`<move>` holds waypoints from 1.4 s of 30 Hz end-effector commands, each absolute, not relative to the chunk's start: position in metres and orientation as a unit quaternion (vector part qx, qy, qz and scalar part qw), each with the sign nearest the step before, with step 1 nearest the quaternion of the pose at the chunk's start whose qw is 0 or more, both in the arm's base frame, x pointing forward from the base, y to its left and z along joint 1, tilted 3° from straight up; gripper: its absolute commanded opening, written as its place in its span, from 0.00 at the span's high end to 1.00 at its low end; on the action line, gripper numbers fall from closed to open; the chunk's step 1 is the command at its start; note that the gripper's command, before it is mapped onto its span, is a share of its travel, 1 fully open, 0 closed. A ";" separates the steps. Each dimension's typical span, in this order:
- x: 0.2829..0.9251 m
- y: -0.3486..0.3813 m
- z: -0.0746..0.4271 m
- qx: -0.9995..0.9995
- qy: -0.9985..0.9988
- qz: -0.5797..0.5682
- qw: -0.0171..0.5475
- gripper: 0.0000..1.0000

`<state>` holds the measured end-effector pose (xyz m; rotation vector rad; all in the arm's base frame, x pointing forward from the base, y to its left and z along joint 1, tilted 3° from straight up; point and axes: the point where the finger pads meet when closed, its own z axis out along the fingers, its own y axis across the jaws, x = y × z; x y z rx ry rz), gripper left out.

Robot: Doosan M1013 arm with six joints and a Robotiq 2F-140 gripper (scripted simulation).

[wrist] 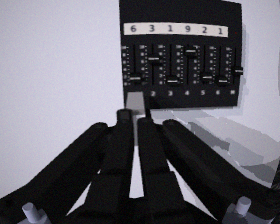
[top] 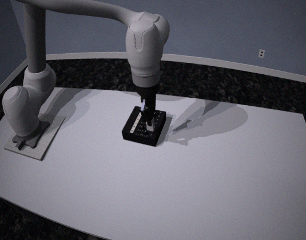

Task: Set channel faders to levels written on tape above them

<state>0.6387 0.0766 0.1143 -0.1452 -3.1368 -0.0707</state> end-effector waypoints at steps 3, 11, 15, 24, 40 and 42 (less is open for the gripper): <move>0.639 0.077 0.111 -0.046 -0.999 -0.023 0.000 1.00; 0.639 0.077 0.106 -0.046 -0.999 -0.023 0.000 1.00; 0.639 0.077 0.104 -0.046 -0.999 -0.023 0.000 1.00; 0.639 0.077 0.101 -0.046 -0.999 -0.023 0.000 1.00; 0.639 0.077 0.099 -0.046 -0.999 -0.023 0.000 1.00; 0.639 0.077 0.099 -0.046 -0.999 -0.023 0.000 1.00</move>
